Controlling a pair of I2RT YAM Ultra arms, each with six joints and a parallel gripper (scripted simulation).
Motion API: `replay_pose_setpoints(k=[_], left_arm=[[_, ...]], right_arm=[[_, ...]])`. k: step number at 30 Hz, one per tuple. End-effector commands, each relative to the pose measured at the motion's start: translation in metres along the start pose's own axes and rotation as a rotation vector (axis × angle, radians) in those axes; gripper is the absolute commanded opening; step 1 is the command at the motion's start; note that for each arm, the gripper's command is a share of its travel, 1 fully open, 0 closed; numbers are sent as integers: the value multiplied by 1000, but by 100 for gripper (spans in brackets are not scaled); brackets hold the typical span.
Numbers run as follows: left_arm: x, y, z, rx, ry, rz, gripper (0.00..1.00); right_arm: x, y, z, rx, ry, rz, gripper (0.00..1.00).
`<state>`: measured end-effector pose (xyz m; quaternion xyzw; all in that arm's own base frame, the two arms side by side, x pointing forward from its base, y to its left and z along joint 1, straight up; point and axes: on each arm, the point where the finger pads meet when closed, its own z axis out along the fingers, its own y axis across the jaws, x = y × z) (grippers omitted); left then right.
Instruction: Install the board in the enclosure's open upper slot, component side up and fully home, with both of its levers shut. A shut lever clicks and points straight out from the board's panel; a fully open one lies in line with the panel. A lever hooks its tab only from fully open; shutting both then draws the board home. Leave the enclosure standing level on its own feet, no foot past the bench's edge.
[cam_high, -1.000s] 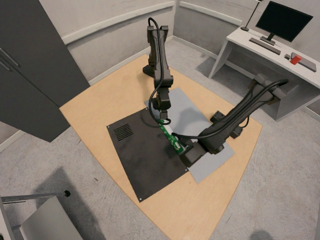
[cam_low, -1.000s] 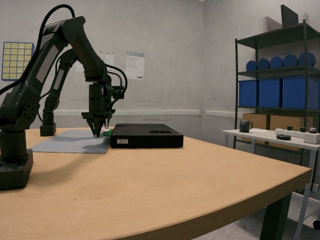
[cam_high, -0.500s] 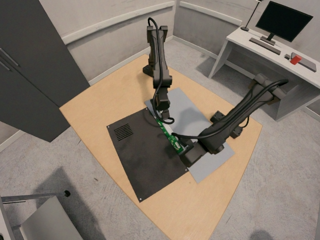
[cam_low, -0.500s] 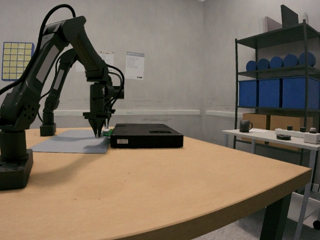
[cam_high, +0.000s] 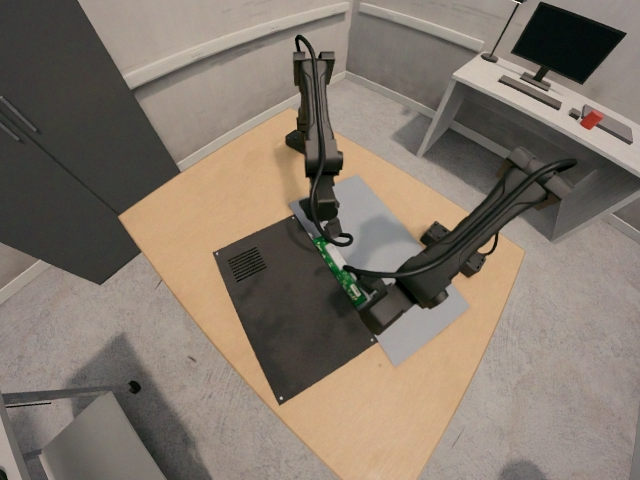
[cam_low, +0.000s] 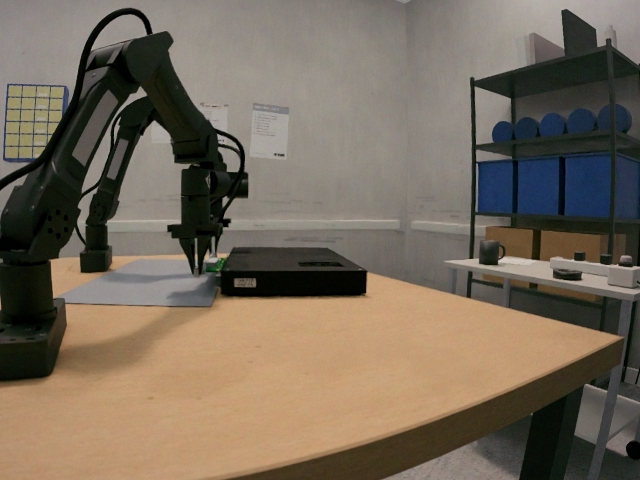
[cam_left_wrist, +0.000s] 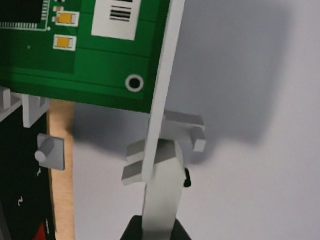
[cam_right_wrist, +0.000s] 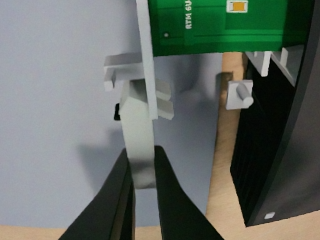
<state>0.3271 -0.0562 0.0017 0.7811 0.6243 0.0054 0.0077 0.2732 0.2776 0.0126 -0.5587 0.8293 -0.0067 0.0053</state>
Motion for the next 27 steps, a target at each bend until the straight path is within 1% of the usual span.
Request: replay_pose_setpoints(k=[1,3,4,9,10,11,12,13,15,27], left_arm=[[2,0,-1,-5,1,-6,3],[2,0,-1,-5,1,-6,3],[1,-9,1,25,-1,-10,3],[1,5,-1,37,0,-10,3],[1,16,-1,9,1,-7,3],[1,18,-1,5,1,-6,3],[1,15,-1,23,0,-7,3],[1,17,-1,26,0,-7,3],[-1,26,-1,23,0,-2,3],[0,29,-1,20,0,-1,3]], right_arm=[[0,-5,-2,3,-8,0,4],[0,-5,-2,3,-8,0,4],[4,-2,-2,-12,5,-7,4],[3,-13,-2,-27,11,-26,4],[-1,-22,-2,0,-1,0,4],[2,-22,-2,-18,11,-14,4],[-1,-25,-2,-11,-3,-2,4],[2,-25,-3,-18,9,-10,4],[0,-32,-3,-17,5,0,4],[0,-36,-3,-20,8,20,4]])
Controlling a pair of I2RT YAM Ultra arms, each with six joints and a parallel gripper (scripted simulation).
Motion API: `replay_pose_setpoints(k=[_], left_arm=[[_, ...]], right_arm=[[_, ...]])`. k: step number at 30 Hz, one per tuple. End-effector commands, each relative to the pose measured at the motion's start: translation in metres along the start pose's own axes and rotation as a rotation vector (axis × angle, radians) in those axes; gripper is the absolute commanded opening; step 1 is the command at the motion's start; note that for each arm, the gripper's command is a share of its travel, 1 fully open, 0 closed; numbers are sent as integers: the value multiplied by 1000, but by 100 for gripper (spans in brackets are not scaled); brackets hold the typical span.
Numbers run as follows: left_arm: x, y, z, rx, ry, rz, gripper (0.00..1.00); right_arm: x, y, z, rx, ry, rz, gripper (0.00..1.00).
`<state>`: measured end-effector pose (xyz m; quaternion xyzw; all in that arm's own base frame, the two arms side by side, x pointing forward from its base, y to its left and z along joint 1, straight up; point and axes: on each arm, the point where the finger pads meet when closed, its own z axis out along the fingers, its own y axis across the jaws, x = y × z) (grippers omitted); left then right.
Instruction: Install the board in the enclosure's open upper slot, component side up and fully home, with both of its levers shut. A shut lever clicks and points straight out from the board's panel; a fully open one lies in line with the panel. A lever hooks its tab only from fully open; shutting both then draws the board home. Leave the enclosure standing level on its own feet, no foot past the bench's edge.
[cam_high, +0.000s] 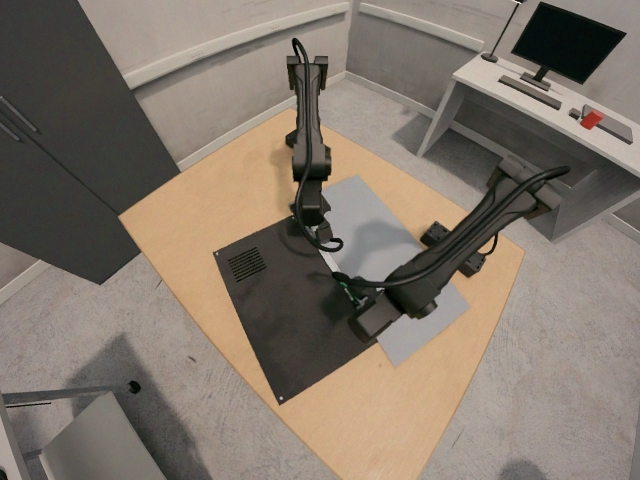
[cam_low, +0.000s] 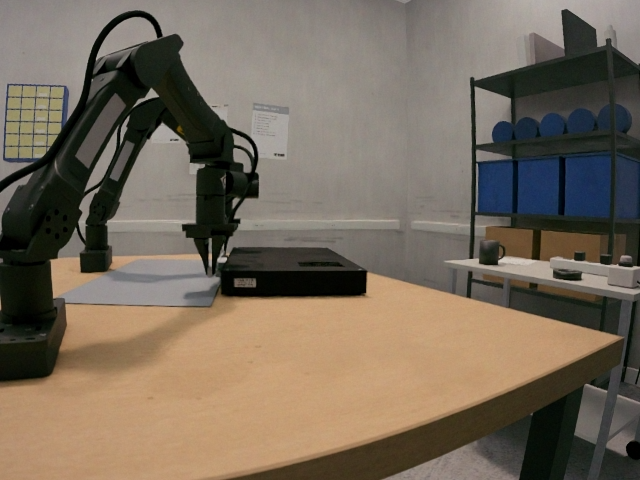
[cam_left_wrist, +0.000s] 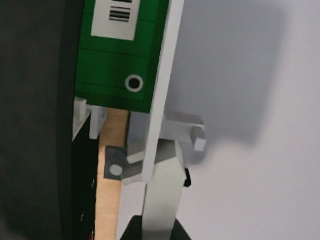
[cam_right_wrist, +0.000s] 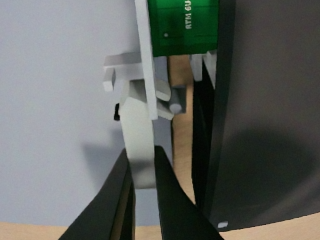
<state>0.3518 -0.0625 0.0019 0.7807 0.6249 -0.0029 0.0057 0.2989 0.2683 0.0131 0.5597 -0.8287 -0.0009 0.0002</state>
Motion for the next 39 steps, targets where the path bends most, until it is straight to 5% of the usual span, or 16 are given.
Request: replay_pose_setpoints(k=[1,39], left_arm=[[0,3,-2,7,11,0,3],[1,7,-4,-4,33,-104,3]], right_arm=[[1,-9,-3,-2,7,22,4],[-1,-6,-8,11,5,128,4]])
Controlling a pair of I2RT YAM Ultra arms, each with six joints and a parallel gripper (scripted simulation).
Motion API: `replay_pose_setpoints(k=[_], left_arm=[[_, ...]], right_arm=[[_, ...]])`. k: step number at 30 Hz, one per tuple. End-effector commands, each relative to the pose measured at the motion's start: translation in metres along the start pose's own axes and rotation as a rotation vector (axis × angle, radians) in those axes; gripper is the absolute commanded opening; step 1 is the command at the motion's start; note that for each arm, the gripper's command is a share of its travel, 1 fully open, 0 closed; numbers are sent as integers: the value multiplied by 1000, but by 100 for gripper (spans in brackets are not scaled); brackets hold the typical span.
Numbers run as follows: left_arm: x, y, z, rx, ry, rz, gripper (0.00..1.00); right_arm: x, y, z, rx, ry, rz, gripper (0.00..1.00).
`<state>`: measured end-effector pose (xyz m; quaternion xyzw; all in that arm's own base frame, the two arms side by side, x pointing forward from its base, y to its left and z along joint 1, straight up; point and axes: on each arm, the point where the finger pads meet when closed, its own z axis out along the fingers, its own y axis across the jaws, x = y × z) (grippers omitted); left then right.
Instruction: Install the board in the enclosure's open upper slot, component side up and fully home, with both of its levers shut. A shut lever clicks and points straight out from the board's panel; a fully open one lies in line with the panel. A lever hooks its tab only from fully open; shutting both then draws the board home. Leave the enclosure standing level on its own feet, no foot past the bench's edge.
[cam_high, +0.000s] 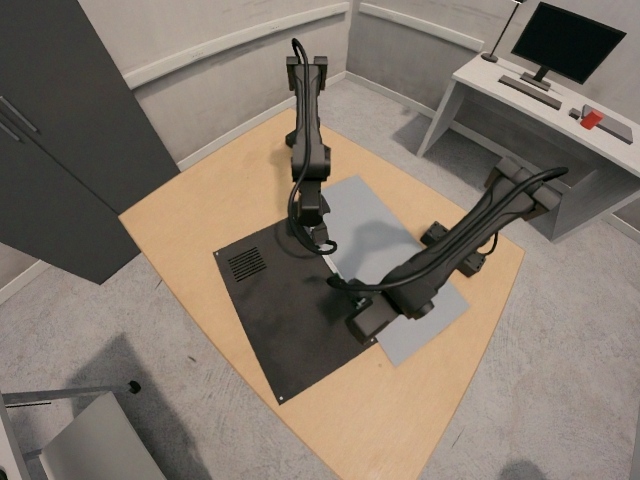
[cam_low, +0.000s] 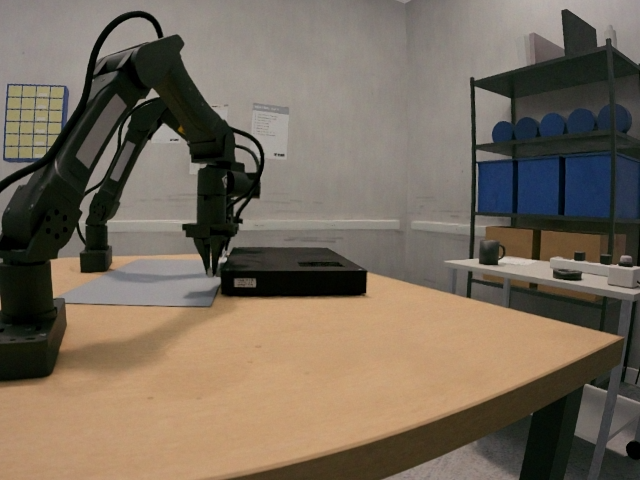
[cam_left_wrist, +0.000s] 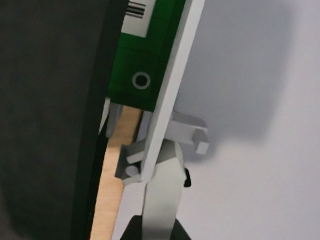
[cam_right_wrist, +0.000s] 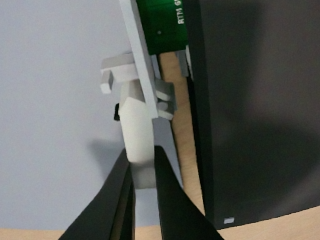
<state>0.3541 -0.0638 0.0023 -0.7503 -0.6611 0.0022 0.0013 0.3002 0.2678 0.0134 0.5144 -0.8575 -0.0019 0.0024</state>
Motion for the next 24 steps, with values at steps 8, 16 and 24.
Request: replay_pose_setpoints(k=[8,16,24], left_arm=[[1,8,-7,-40,22,-58,3],[1,7,-7,-41,22,-62,3],[1,6,-6,-38,23,-98,3]], right_arm=[[1,1,-5,14,13,62,4],[1,-1,-5,15,13,70,4],[1,0,-5,15,13,106,4]])
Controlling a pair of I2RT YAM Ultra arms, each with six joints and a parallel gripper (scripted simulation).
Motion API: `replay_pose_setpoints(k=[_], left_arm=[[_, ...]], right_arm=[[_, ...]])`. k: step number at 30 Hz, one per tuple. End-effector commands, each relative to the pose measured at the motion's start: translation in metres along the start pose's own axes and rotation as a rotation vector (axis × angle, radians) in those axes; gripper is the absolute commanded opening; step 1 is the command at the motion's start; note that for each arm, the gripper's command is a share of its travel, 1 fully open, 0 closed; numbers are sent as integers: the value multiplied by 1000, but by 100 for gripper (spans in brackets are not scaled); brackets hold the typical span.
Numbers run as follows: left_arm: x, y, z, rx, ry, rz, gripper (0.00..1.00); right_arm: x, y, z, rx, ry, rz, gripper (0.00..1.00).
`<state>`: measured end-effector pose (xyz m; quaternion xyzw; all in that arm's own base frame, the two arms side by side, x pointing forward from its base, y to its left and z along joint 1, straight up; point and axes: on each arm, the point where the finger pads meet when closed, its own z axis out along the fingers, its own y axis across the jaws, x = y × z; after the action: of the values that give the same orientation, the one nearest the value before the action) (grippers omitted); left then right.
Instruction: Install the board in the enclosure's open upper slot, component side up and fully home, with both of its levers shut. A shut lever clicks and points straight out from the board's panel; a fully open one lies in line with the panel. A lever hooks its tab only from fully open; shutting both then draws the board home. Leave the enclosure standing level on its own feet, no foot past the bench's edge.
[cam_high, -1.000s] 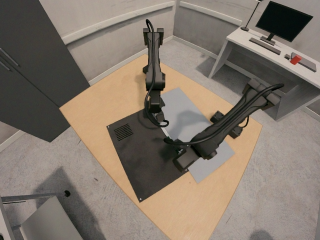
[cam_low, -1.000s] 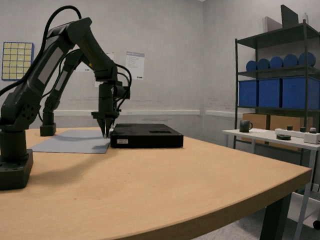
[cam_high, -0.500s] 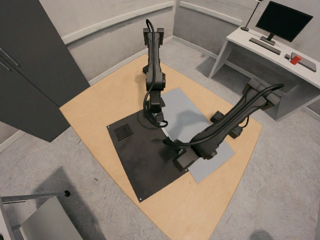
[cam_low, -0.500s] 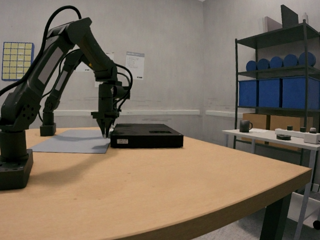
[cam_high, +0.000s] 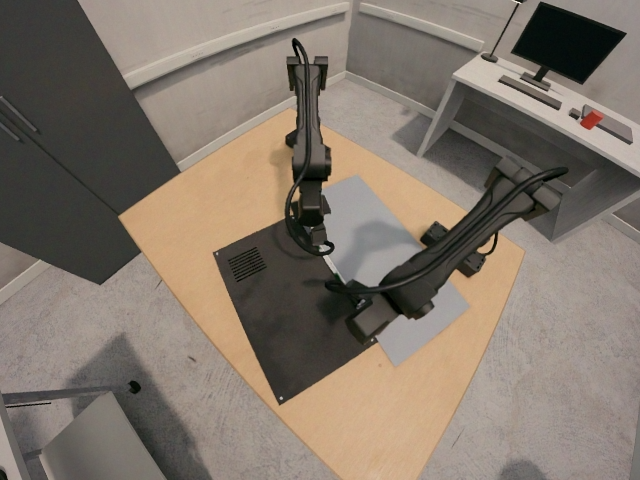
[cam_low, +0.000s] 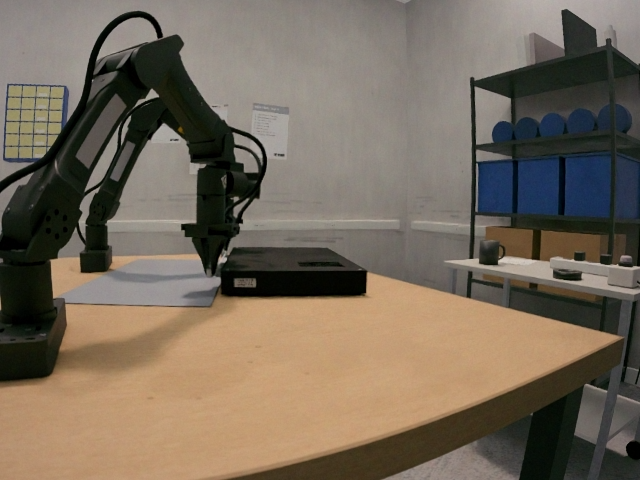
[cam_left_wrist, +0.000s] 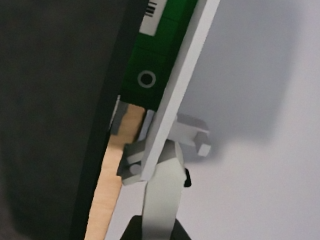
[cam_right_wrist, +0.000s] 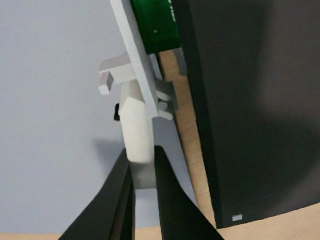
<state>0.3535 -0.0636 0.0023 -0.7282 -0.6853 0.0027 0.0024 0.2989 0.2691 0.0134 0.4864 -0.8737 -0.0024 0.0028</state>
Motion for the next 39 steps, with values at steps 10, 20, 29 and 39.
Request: replay_pose_setpoints(k=[10,20,29,39], left_arm=[[0,0,-5,-38,21,-154,3],[0,0,-5,-38,21,-154,3],[-1,-2,-5,-40,18,-288,3],[-5,-7,-5,-39,6,-419,3]], right_arm=[[-2,2,-5,22,-1,158,4],[-2,1,-5,22,-1,158,4],[0,6,-5,21,11,290,4],[-5,9,-4,23,7,422,4]])
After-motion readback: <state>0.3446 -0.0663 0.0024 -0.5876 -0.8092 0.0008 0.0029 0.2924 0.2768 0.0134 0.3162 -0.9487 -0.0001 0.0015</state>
